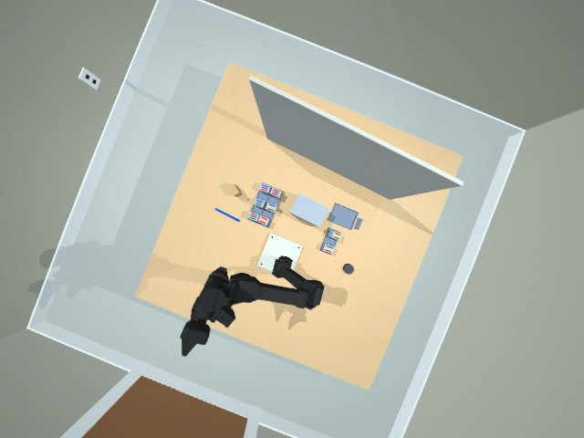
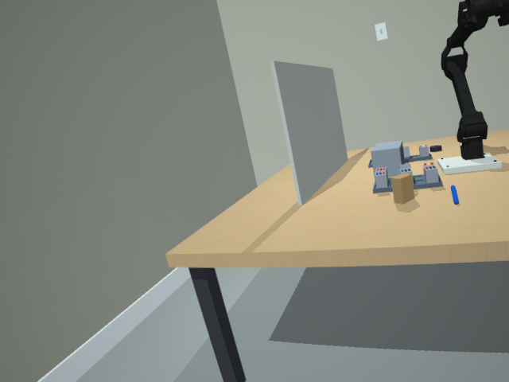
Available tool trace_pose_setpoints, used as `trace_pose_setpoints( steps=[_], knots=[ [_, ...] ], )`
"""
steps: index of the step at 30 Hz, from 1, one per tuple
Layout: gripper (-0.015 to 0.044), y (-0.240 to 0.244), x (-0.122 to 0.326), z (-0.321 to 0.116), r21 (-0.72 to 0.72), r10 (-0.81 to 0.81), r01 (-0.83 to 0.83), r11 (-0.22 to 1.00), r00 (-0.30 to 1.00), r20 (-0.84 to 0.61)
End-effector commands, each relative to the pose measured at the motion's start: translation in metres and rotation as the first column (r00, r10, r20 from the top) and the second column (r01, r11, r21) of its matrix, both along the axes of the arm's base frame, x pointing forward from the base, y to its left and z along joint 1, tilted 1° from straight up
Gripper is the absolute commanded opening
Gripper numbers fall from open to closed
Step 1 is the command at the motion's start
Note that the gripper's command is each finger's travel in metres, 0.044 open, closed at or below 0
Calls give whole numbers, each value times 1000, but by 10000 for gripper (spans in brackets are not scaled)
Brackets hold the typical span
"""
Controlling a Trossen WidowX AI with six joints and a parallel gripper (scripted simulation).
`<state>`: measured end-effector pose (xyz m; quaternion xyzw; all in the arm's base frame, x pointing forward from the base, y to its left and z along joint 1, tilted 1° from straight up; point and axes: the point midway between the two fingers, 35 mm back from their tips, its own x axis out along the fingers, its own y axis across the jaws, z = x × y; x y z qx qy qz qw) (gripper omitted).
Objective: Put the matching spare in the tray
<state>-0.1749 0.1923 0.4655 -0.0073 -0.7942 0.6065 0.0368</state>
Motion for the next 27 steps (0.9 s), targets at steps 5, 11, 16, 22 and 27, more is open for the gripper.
trace_pose_setpoints(
  steps=[5, 11, 16, 22, 27],
  knots=[
    [440, 0, 0, 0, 0, 0, 0, 1000, 1000, 0],
    [440, 46, 26, -4, -217, -201, 195, 957, 980, -7],
    [440, 103, 79, -15, -502, -477, 420, 756, 879, 16],
    [440, 152, 163, -37, -767, -741, 525, 370, 664, 97],
    [440, 169, 243, -61, -893, -880, 450, 21, 433, 197]
  ],
)
